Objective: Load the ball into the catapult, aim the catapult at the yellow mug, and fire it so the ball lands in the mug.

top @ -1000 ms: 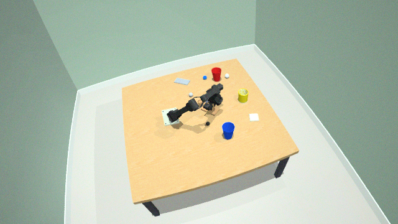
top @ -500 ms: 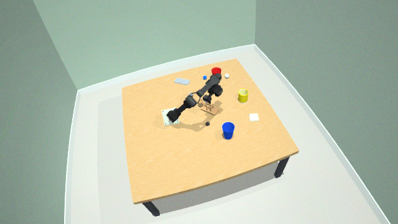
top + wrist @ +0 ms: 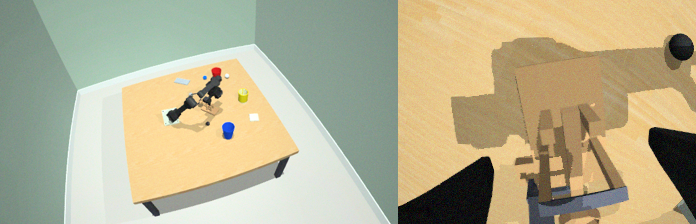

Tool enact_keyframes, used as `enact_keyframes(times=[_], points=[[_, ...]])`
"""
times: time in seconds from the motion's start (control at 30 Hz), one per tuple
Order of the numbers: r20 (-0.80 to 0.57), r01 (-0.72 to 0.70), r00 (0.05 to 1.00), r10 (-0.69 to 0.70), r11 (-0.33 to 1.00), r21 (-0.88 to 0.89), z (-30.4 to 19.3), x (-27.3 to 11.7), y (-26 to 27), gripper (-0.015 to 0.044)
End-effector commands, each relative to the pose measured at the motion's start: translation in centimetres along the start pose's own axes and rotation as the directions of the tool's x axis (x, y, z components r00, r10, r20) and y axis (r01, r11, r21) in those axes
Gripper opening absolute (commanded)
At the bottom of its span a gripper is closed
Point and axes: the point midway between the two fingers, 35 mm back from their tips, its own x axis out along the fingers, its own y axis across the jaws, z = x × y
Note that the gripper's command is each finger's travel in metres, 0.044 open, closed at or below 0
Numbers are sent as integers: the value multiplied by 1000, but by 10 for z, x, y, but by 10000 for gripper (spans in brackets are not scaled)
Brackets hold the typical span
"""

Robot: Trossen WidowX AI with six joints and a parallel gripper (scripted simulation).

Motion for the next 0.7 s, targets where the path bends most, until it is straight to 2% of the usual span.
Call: enact_keyframes(times=[0.0,0.67], points=[[-2,18,1000,-18,1000,-3,1,25,-4,440],[-2,18,1000,-18,1000,-3,2,51,-3,440]])
